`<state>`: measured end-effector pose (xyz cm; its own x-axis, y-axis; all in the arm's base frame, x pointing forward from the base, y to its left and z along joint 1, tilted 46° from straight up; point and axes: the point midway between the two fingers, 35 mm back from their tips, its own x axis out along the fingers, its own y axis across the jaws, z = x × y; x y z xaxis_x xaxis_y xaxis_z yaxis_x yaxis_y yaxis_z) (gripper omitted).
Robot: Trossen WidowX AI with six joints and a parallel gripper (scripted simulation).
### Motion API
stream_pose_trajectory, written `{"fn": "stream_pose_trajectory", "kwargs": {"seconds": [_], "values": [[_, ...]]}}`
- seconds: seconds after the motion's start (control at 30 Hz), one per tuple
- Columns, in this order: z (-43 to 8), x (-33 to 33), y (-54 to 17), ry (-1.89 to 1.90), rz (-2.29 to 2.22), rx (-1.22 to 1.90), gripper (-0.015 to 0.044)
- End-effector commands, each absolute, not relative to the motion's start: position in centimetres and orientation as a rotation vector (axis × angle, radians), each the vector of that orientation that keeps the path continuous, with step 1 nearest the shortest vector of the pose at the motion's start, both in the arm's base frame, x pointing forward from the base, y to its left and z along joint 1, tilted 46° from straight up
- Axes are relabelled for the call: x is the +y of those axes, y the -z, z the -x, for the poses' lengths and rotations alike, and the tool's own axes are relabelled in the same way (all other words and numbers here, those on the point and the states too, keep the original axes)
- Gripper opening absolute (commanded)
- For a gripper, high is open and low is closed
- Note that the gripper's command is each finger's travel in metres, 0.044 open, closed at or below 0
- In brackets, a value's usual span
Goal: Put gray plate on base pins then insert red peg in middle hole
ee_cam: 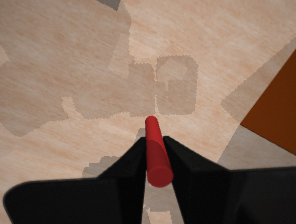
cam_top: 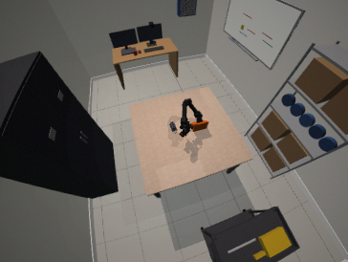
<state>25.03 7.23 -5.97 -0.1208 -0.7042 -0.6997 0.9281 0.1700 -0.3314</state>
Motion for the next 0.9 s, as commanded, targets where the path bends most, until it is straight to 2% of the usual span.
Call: {"fn": "stream_pose_trajectory", "kwargs": {"seconds": [0.0, 0.4, 0.87], "values": [[-25.4, 8.2, 5.1, 1.431, -0.327, 0.92, 0.0], [-26.0, 10.9, 2.5, 1.432, -0.327, 0.921, 0.0], [-27.8, 8.7, 1.5, 1.421, -0.328, 0.93, 0.0]]}}
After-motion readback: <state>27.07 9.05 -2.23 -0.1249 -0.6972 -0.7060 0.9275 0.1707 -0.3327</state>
